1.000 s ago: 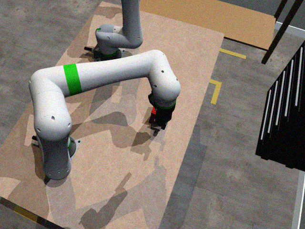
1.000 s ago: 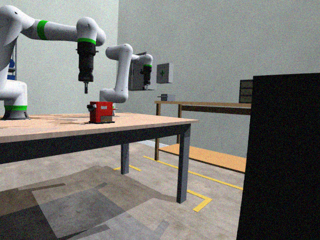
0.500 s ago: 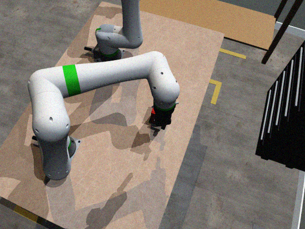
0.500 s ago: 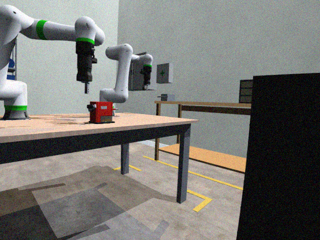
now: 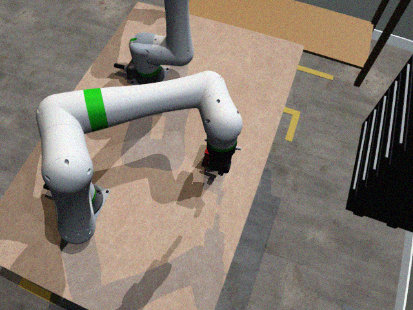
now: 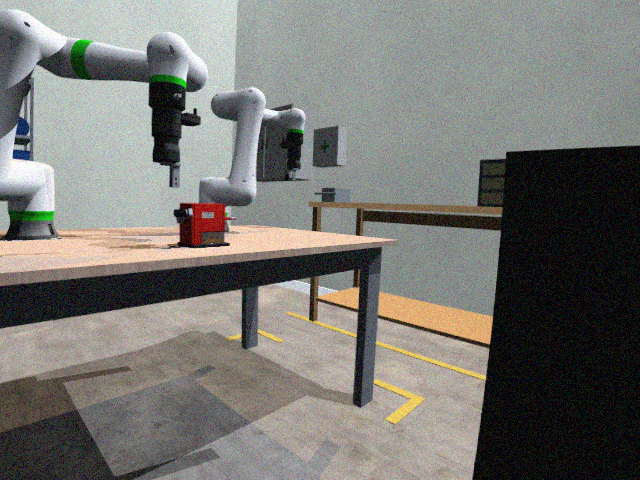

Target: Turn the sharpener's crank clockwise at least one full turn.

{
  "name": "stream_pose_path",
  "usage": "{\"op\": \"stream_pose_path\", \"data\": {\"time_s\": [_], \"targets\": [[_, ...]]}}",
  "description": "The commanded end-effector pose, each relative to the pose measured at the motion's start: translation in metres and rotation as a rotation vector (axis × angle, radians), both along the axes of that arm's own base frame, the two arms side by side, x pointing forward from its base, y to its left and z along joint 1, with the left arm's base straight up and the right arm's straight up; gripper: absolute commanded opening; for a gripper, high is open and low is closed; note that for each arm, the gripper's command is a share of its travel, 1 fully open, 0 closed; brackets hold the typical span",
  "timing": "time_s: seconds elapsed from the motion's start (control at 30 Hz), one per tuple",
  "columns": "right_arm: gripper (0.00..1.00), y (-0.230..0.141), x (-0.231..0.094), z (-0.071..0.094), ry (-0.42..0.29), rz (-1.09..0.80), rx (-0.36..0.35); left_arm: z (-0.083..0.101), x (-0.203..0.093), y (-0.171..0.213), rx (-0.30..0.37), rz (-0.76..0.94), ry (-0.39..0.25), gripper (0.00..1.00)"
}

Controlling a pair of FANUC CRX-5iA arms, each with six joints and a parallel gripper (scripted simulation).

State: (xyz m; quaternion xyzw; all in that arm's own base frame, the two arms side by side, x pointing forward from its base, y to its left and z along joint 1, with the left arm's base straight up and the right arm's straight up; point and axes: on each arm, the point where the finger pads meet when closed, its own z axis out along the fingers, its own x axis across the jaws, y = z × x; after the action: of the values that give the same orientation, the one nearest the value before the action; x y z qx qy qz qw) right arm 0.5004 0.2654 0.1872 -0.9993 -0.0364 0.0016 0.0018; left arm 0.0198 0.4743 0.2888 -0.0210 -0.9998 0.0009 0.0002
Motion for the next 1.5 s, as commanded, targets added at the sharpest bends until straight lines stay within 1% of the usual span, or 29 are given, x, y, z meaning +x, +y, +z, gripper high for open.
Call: {"op": "stream_pose_path", "data": {"time_s": [0.0,0.07,0.1,1.0,1.47], "targets": [[0.0,-0.0004,0.0014,0.0012,-0.005,-0.039,-0.002,0.0008,0.0001,0.0002,0.002,0.0,0.0,1.0],[0.0,-0.0004,0.0014,0.0012,-0.005,-0.04,-0.002,0.0008,0.0001,0.0002,0.002,0.0,0.0,1.0],[0.97,-0.0004,0.0014,0.0012,-0.005,-0.04,-0.002,0.0008,0.0001,0.0002,0.002,0.0,0.0,1.0],[0.97,-0.0004,0.0014,0.0008,-0.005,-0.041,-0.003,0.0008,0.0001,0.0002,0.002,0.0,0.0,1.0],[0.97,-0.0002,0.0013,-0.0061,-0.005,-0.049,-0.003,0.0008,0.0001,0.0002,0.002,0.0,0.0,1.0]]}}
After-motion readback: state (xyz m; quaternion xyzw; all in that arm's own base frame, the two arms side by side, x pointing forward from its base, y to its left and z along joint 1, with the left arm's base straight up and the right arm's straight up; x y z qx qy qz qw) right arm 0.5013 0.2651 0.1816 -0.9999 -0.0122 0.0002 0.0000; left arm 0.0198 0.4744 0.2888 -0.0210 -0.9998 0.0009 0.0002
